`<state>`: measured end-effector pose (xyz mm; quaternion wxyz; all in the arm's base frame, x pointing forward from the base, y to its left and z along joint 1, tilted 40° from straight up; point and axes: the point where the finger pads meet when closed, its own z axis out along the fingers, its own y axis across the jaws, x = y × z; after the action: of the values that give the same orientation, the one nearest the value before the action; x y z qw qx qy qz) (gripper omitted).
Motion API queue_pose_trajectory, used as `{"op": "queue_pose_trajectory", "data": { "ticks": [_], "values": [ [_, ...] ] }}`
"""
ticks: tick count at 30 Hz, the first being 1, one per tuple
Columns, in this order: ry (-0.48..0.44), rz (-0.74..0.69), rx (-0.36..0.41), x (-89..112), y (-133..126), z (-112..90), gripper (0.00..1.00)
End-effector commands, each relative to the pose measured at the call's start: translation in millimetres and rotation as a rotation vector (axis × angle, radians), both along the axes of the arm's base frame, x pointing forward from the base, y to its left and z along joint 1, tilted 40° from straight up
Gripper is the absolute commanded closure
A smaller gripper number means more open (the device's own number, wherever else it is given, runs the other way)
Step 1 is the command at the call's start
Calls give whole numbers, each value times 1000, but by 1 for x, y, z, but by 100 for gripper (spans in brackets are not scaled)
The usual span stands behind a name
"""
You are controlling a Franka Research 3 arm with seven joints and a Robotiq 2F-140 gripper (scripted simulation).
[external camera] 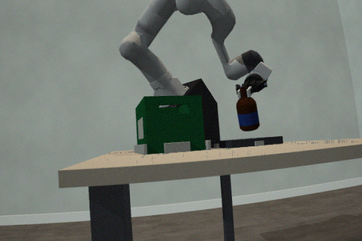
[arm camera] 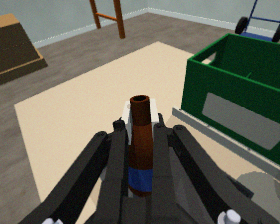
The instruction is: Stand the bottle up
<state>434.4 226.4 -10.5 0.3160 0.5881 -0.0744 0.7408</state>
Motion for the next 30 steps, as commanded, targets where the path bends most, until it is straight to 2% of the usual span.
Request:
{"op": "queue_pose_trajectory", "data": {
  "ticks": [1, 30],
  "values": [
    [-6, 6, 11, 2, 1, -1, 100],
    [-6, 6, 11, 15, -15, -25, 100]
  ]
}}
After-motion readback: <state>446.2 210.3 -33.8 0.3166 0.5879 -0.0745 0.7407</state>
